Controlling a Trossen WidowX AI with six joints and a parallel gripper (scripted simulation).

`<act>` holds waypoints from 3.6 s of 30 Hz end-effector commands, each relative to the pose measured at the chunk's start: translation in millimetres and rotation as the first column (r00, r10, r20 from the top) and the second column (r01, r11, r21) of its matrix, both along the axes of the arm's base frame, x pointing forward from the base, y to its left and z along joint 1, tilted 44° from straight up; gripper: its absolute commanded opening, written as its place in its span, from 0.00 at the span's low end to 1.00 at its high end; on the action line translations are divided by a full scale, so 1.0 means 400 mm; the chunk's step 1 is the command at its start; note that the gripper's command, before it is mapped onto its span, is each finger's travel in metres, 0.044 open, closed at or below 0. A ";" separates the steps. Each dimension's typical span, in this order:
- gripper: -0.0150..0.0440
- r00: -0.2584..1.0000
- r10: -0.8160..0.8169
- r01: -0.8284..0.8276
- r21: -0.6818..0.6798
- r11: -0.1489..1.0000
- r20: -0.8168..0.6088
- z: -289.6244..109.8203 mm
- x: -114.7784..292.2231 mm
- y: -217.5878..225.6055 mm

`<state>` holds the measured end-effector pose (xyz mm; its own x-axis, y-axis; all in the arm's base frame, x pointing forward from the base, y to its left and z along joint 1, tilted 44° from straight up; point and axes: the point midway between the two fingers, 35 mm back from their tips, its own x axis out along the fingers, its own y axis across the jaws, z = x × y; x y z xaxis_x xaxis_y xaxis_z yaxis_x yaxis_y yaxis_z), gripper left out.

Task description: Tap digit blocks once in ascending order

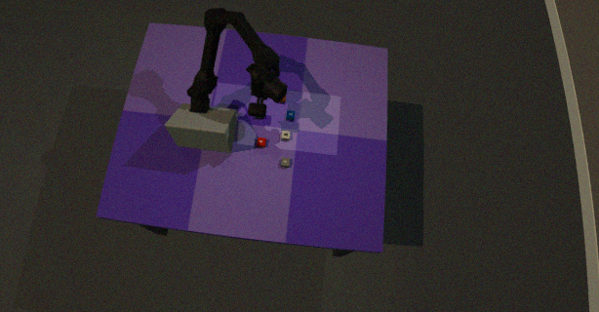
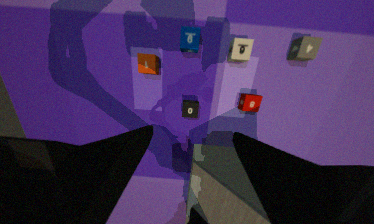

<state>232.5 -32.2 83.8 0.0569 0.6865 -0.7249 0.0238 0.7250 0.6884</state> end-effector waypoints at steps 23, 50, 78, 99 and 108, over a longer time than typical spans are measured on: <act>0.93 1.000 -0.005 0.005 0.008 1.000 0.002 0.155 0.193 0.144; 0.93 1.000 -0.006 0.006 0.005 1.000 0.004 0.041 0.301 0.014; 0.93 1.000 -0.006 0.006 0.000 1.000 0.004 -0.128 0.267 -0.161; 0.93 1.000 -0.006 0.006 0.000 1.000 0.004 -0.132 0.268 -0.166; 0.93 1.000 -0.006 0.006 -0.007 1.000 0.006 -0.323 0.271 -0.374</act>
